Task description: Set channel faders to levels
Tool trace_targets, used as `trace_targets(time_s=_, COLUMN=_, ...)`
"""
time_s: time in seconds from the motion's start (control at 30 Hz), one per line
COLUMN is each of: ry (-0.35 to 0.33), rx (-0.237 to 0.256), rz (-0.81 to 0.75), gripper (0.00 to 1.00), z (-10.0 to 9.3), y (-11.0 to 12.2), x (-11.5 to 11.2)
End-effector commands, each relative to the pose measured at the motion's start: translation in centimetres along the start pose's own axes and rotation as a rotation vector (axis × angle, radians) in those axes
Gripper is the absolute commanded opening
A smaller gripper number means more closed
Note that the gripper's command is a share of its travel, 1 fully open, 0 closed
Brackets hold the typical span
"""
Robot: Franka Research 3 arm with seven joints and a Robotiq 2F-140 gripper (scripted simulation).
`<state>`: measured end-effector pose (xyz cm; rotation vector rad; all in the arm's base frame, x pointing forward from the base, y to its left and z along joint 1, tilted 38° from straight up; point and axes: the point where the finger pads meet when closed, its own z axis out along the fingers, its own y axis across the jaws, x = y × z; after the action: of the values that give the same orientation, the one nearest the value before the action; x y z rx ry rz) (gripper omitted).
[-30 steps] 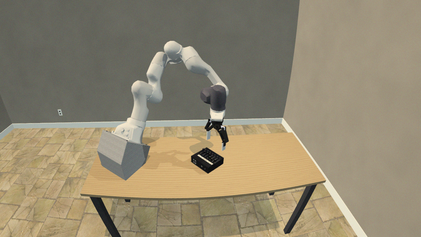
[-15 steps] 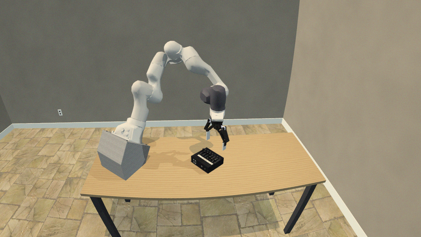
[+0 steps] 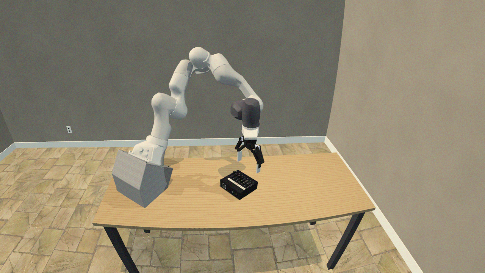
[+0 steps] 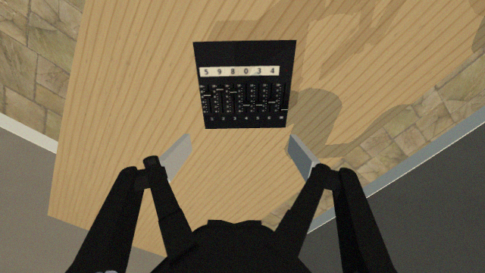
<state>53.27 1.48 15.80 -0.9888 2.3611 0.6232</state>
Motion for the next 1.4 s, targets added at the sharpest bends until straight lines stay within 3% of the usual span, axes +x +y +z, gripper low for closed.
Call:
trace_targets(time_s=0.0, ry=-0.001, rx=0.004, rz=0.0, gripper=1.0, z=-0.1, y=-0.2, x=0.2)
trace_targets(time_s=0.73, ry=-0.001, rx=0.004, rz=0.007, gripper=1.0, z=-0.1, y=-0.2, x=0.3)
trace_targets(time_s=0.87, ry=0.013, rx=0.012, rz=0.323, gripper=1.0, z=-3.4, y=0.3, x=3.9)
trace_targets(time_s=0.93, ry=0.013, rx=0.012, rz=0.323, gripper=1.0, z=-3.4, y=0.3, x=3.9)
trace_targets(time_s=1.03, ry=0.012, rx=0.026, rz=0.489, gripper=1.0, z=-5.3, y=0.9, x=6.1)
trace_targets(time_s=1.23, ry=0.024, rx=0.021, rz=0.66, gripper=1.0, z=-5.4, y=0.9, x=6.2)
trace_targets(time_s=1.37, ry=0.024, rx=0.021, rz=0.66, gripper=1.0, z=-5.4, y=0.9, x=6.2)
